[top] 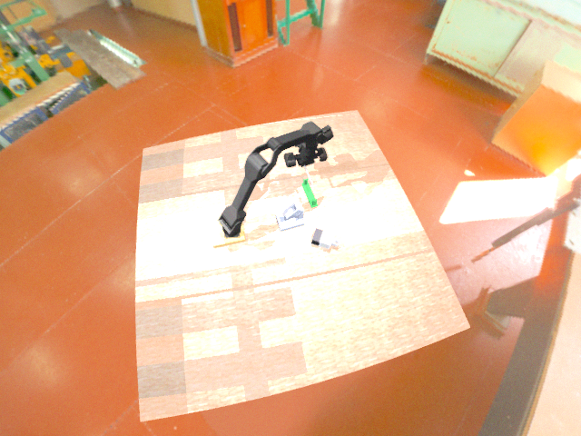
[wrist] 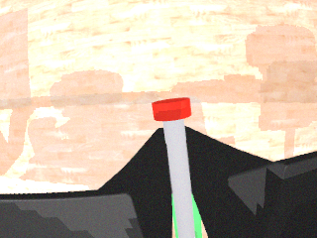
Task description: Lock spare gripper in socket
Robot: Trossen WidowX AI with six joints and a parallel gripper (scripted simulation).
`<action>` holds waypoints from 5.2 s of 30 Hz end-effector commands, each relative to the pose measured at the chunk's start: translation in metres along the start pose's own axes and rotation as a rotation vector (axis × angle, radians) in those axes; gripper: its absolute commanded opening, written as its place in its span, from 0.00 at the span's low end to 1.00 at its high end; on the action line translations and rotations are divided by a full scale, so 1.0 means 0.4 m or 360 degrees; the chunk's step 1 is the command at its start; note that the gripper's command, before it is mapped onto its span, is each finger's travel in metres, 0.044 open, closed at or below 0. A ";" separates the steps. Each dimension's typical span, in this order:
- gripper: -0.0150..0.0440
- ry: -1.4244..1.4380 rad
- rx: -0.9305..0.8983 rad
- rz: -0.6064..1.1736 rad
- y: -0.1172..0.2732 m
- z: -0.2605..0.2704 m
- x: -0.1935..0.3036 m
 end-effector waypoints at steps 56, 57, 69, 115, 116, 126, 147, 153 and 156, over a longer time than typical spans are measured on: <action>0.25 0.0013 0.0007 0.0000 -0.164 -0.008 0.038; 0.25 0.0013 0.0007 0.0000 -0.164 -0.008 0.038; 0.59 0.0006 0.0005 0.0000 -0.163 -0.007 0.037; 0.68 0.0013 -0.0027 0.0074 0.048 0.014 0.034; 0.64 0.0016 -0.0002 0.0120 0.084 0.019 0.054; 0.56 0.0021 0.0050 0.0236 0.159 0.038 0.107; 0.56 0.0021 0.0051 0.0236 -0.036 0.034 0.153; 0.56 0.0021 0.0051 0.0236 -0.060 0.033 0.159; 0.56 0.0021 0.0051 0.0236 -0.072 0.033 0.161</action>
Point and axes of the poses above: the point midway between the two fingers, 35 mm back from their tips, its own y axis back along the fingers, its own z axis across the jaws, x = y × z, the point moved 4 cm from there along y, back along the fingers, and after that the axes turned 15 degrees about y, right-handed, at the moved point
